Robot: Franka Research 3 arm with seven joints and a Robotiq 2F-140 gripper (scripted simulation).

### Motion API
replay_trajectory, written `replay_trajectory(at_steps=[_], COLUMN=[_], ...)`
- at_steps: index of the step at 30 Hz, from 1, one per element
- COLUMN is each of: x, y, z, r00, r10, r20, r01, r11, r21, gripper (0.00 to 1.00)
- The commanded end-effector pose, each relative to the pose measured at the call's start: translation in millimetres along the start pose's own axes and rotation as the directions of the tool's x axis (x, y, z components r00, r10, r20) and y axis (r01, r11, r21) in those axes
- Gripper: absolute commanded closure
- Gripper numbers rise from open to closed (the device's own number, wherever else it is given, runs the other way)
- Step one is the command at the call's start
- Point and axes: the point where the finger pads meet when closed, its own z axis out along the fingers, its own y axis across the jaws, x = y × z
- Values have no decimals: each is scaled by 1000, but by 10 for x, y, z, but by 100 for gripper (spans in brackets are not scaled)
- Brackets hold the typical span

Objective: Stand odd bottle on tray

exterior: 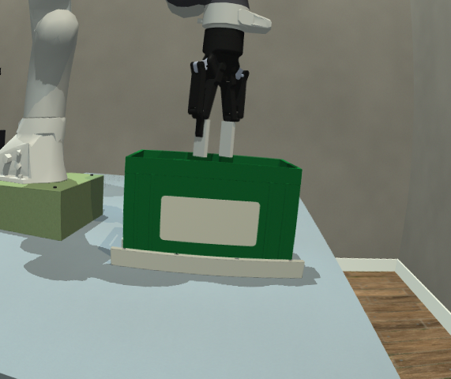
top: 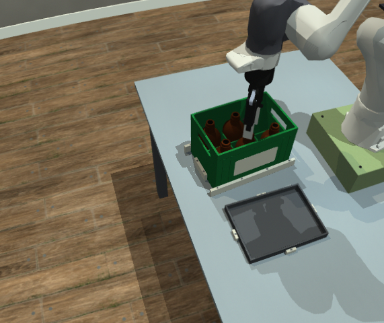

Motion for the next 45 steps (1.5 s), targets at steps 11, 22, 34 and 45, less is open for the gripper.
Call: replay_trajectory(at_steps=[11,22,34,45], x=[7,7,7,7], y=[-20,-21,-21,-21], z=[148,264,312,317], r00=[1000,1000,1000,1000], r10=[-7,-7,-7,-7], r20=[-2,-2,-2,-2], r01=[7,7,7,7], r11=[1000,1000,1000,1000], r21=[7,7,7,7], gripper=[56,56,56,56])
